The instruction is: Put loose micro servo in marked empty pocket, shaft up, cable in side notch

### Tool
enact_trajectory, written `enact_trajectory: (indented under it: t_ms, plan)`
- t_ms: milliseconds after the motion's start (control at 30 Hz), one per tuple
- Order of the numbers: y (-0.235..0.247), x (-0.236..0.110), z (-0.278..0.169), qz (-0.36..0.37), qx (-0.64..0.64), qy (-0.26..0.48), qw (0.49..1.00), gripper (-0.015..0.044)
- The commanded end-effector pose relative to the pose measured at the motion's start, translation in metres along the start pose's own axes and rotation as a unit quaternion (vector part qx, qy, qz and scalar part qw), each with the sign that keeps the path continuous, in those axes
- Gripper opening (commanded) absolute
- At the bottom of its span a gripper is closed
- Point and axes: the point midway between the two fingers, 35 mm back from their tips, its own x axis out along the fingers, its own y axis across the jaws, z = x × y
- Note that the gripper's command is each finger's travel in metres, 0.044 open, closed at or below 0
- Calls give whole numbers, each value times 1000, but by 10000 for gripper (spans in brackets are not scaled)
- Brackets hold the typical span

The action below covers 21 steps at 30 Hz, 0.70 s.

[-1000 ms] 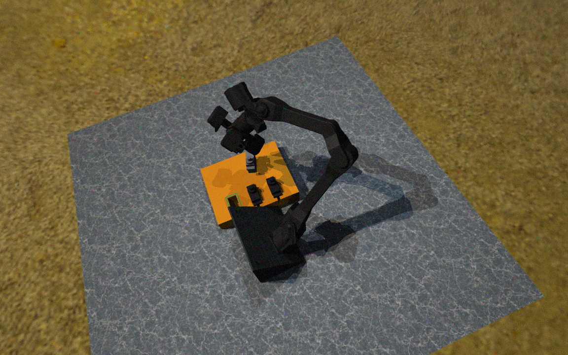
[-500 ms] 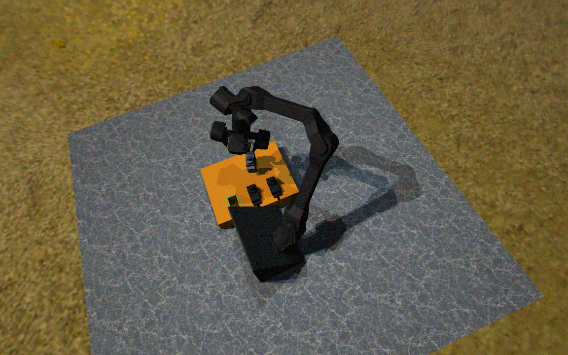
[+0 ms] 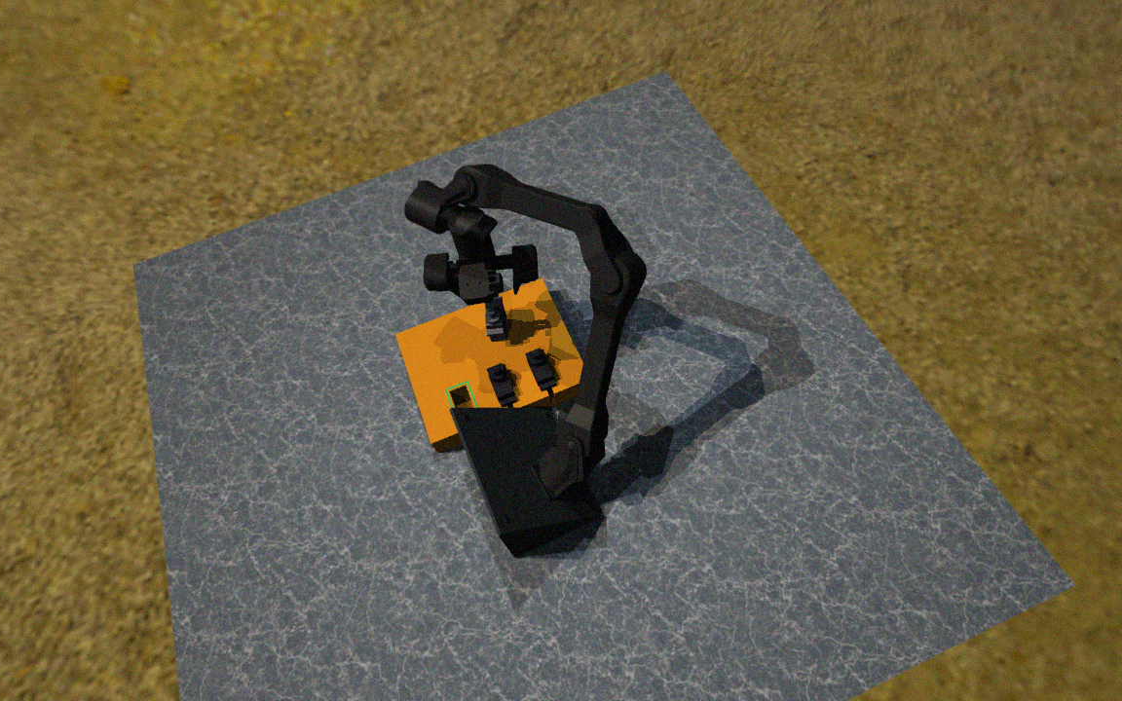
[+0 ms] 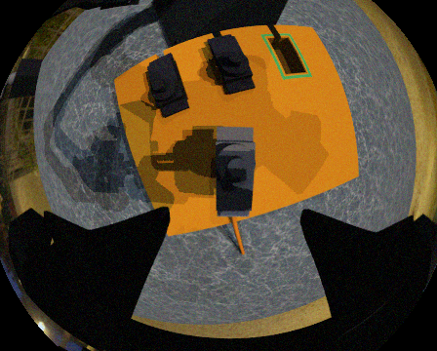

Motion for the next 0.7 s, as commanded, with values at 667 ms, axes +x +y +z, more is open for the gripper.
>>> enact_trajectory:
  t_ms: [667]
  plan:
    - [1,41,1,4,-3,0,1000,440]
